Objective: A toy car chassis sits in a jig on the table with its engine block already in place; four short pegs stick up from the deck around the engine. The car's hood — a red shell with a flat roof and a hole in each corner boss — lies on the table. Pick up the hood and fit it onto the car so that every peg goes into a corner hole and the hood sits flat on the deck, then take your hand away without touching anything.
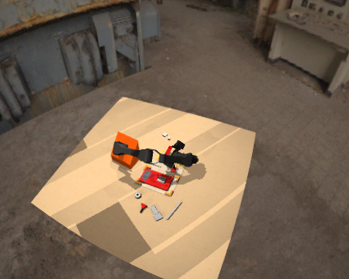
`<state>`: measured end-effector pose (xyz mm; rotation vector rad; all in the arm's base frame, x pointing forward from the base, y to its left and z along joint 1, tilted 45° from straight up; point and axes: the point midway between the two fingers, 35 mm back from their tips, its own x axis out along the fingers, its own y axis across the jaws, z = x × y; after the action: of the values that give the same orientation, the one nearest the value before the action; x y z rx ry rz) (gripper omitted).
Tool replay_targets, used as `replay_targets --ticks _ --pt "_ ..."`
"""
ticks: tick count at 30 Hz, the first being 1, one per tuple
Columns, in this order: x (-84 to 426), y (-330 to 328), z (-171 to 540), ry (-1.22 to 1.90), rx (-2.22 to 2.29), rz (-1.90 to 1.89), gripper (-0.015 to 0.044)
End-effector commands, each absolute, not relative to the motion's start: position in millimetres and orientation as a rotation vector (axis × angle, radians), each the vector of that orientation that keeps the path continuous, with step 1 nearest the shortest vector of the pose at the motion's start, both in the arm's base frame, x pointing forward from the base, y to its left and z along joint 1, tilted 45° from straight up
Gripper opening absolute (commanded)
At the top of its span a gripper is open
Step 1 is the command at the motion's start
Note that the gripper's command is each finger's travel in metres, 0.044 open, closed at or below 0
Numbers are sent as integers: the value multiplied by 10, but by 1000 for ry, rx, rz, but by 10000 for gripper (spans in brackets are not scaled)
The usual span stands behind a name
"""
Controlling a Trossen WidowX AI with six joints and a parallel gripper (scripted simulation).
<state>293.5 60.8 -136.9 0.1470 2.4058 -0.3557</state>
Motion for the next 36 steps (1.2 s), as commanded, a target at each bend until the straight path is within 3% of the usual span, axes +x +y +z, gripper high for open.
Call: replay_targets --ticks 1,11,16,27,36 --pt "2936 607 -1370 2405 150 -361 184" --pt "2936 607 -1370 2405 150 -361 440" --pt "2980 642 -1302 2382 185 -451 440" --pt "3221 886 -821 2164 433 -1014 440" --pt "3224 890 -813 2160 437 -1023 440"
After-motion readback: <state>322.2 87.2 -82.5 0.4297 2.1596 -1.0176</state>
